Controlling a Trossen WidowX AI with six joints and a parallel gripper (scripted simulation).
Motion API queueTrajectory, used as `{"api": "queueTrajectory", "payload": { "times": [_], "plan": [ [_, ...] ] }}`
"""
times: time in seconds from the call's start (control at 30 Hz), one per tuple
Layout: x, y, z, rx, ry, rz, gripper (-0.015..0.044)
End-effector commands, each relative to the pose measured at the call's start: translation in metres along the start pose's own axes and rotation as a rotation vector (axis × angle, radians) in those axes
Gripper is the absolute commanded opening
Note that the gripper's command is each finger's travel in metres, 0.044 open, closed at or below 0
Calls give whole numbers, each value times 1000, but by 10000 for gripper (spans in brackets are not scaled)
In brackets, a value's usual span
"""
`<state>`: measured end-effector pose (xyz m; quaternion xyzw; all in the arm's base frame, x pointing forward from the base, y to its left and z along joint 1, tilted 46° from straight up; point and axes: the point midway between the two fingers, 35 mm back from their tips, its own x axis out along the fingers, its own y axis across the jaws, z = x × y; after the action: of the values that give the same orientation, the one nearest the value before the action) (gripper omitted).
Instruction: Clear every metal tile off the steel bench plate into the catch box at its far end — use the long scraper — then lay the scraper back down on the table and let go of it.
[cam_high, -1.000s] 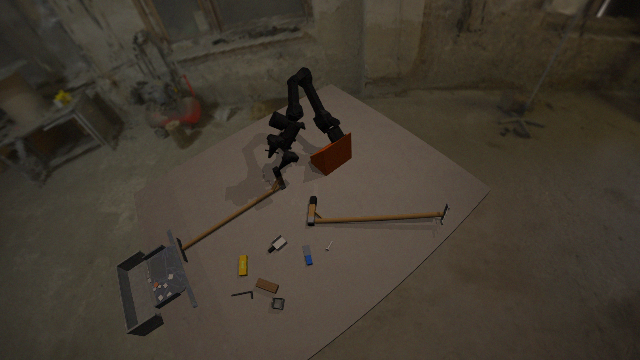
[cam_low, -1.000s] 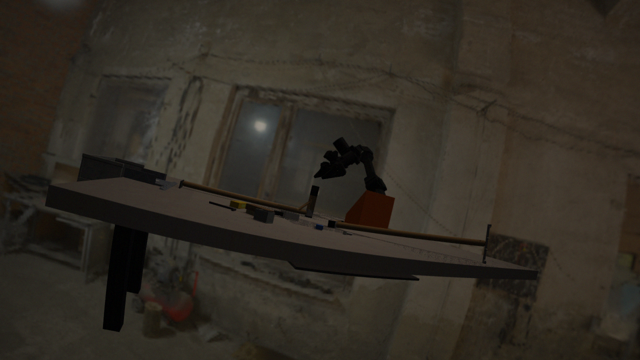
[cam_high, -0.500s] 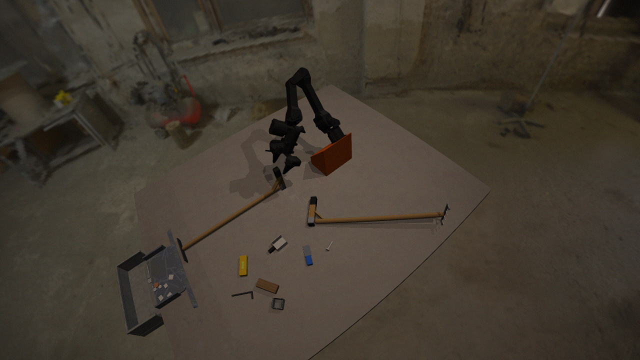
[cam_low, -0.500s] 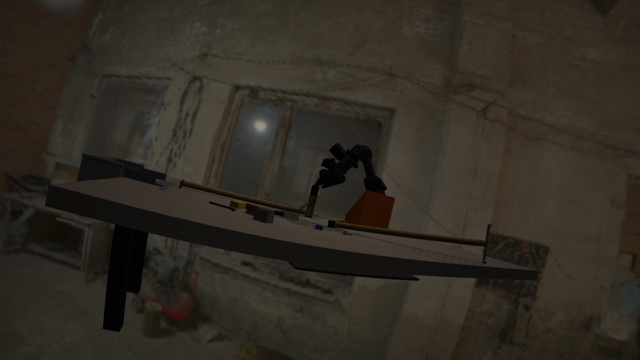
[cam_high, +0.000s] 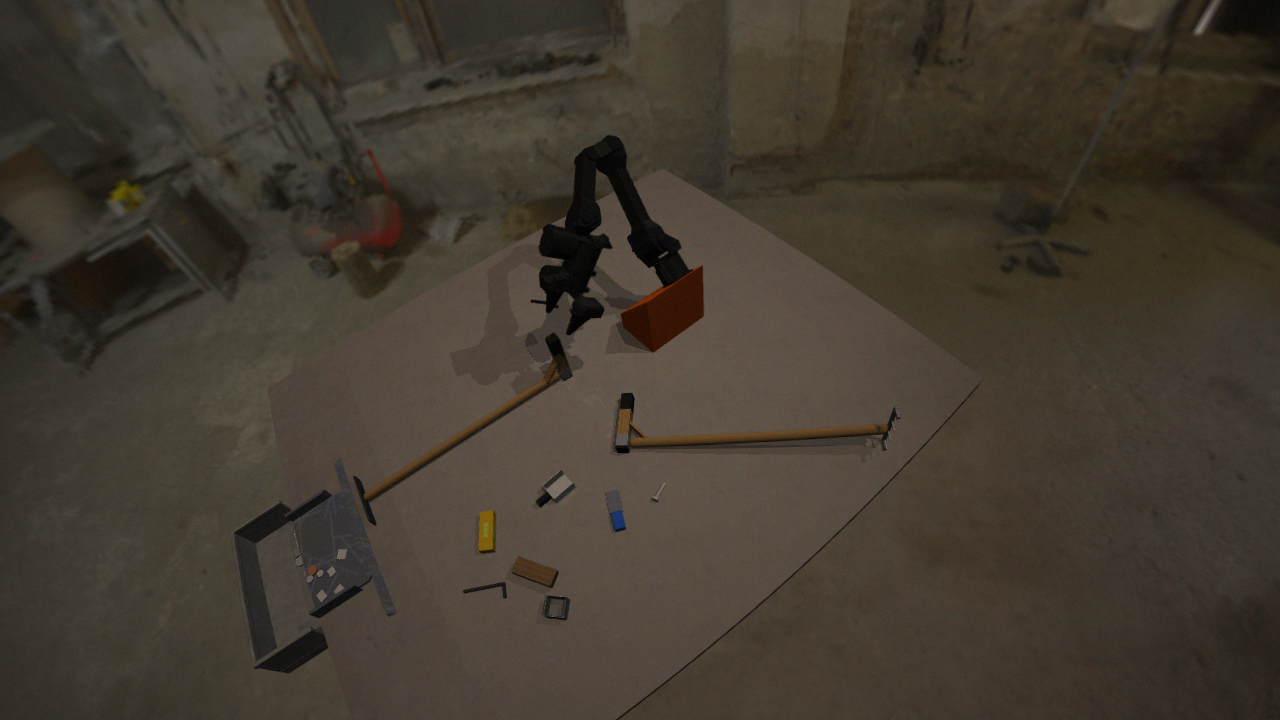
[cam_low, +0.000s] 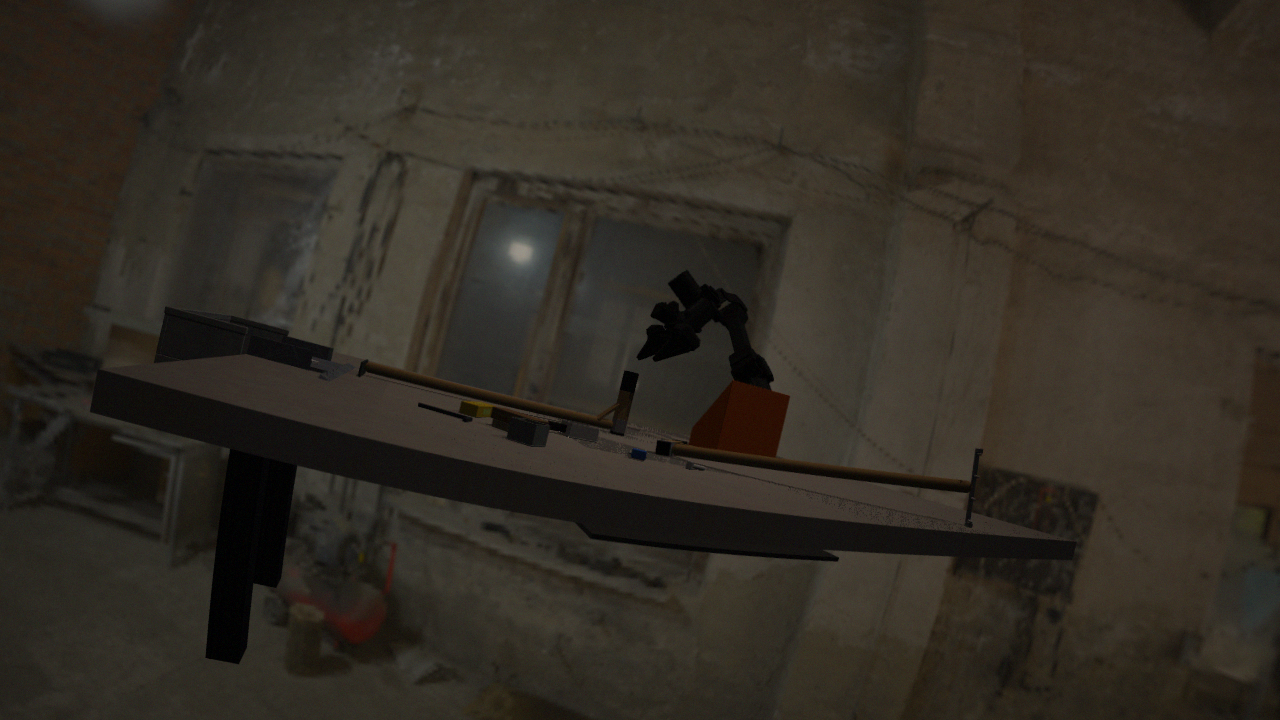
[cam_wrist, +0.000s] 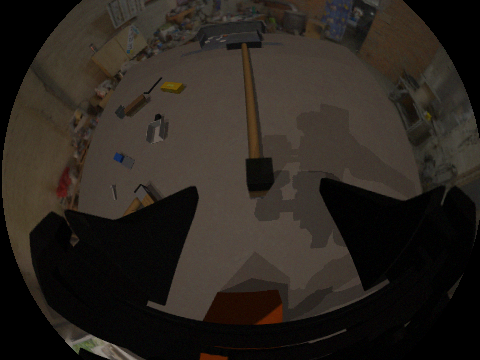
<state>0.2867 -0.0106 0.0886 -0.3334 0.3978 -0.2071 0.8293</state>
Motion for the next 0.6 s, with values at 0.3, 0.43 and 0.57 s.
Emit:
{"api": "queueTrajectory", "payload": {
  "times": [0.3,0.43,0.57],
  "plan": [
    [7,-2,-10,7,2,-5,440],
    [17,-3,-18,6,1,-7,440],
    [22,-4,-23,6,-1,-8,440]
  ]
}}
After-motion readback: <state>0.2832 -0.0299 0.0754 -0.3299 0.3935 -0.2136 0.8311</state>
